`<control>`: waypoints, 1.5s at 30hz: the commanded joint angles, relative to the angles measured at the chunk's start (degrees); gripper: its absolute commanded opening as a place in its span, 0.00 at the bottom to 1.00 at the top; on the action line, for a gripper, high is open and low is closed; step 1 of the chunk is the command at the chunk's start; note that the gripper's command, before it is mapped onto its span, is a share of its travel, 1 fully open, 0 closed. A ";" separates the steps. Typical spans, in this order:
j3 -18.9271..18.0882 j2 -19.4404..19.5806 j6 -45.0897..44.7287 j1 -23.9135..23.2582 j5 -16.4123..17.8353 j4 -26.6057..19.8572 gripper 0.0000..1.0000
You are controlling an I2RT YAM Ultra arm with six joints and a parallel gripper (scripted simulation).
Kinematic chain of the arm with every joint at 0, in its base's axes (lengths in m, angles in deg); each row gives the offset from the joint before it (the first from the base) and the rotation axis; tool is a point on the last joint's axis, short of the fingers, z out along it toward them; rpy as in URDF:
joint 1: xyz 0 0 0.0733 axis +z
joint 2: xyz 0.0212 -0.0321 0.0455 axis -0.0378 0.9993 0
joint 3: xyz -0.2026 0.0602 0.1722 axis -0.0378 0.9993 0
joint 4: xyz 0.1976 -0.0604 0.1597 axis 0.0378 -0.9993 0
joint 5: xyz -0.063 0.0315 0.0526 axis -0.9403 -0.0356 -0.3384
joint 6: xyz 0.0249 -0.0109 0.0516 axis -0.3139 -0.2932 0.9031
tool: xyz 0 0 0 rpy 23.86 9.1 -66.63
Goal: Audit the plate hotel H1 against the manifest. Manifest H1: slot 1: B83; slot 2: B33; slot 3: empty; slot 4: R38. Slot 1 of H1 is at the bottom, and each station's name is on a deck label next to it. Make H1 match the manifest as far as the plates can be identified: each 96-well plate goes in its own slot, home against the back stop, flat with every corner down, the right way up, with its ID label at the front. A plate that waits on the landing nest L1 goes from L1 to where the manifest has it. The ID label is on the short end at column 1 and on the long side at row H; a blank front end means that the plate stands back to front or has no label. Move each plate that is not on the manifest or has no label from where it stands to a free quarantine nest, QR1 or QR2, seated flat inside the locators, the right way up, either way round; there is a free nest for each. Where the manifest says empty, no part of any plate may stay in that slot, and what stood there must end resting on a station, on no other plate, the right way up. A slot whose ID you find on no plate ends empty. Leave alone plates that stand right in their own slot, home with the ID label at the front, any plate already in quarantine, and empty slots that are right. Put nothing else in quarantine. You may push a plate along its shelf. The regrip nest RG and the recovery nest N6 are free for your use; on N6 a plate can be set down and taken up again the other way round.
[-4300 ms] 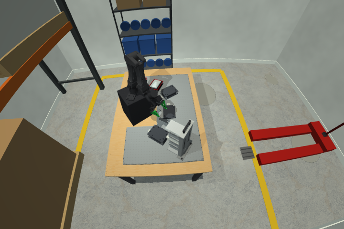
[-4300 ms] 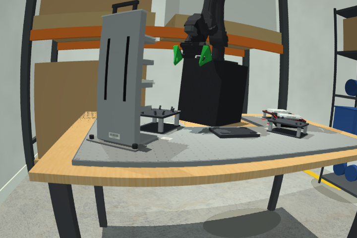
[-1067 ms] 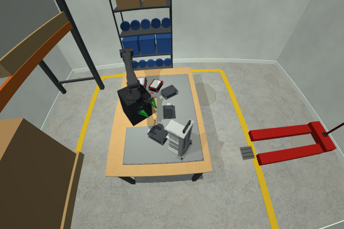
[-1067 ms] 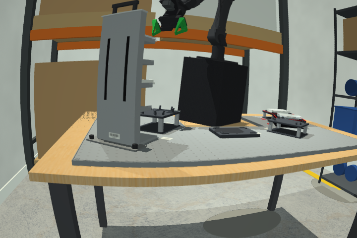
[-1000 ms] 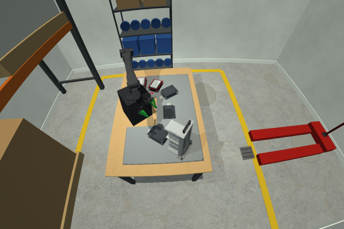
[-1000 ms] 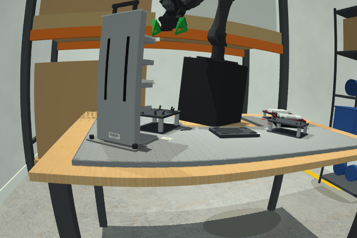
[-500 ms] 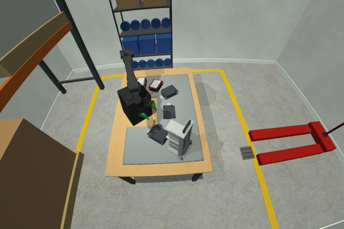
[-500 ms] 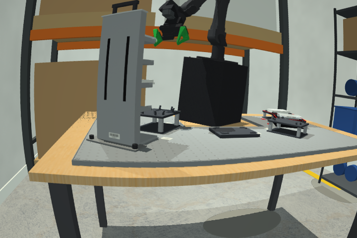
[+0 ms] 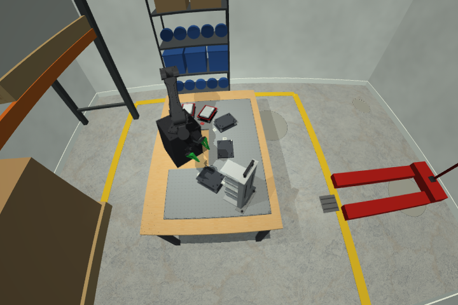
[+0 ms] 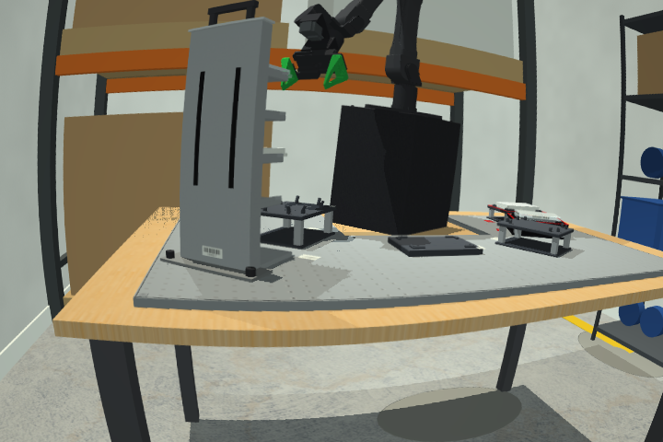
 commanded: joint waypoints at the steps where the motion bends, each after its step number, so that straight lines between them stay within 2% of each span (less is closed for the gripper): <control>1: -2.25 1.19 0.85 1.10 -0.31 1.62 1.00; 7: -2.99 1.40 1.48 1.79 -0.62 1.81 1.00; 22: -6.34 5.07 3.75 4.38 -2.37 2.88 1.00; 25: -6.71 3.96 3.91 4.56 -2.28 3.02 1.00; 27: -7.05 5.80 4.16 4.87 -2.64 3.03 1.00; 38: -9.71 8.17 5.57 6.52 -3.79 3.38 1.00; 41: -9.97 8.18 5.69 6.66 -3.87 3.39 1.00; 42: -10.23 7.06 5.81 6.65 -3.68 3.09 1.00; 45: -10.96 9.26 6.16 7.23 -4.24 3.28 1.00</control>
